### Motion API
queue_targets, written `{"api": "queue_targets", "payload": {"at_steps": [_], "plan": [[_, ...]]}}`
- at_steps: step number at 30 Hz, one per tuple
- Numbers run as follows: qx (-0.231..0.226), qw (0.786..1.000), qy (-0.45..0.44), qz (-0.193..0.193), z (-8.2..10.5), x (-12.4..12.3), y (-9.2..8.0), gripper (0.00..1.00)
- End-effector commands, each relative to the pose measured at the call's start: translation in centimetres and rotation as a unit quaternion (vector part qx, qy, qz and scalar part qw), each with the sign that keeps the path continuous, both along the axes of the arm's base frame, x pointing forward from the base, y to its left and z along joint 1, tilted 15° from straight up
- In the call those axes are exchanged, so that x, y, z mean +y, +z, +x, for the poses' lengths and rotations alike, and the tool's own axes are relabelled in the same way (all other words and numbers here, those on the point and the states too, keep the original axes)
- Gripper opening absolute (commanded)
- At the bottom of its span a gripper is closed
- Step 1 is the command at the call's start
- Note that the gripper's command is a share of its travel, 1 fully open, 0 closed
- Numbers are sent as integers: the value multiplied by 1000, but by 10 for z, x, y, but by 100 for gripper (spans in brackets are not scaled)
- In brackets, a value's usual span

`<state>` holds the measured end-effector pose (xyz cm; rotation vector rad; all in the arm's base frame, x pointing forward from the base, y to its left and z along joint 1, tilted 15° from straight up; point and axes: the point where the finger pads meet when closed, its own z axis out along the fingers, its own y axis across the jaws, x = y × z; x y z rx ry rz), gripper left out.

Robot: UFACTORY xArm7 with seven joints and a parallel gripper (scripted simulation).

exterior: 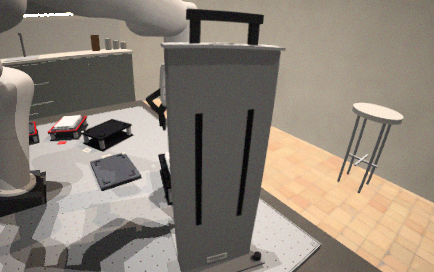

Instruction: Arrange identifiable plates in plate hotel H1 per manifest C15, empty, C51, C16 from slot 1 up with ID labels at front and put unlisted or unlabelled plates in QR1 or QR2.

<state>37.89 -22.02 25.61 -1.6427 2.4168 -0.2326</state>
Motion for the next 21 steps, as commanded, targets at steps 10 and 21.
{"api": "queue_targets", "payload": {"at_steps": [10,21], "plan": [[-1,1000,0,-1,-9,0,36,100],[-1,1000,0,-1,-18,1,69,100]]}}
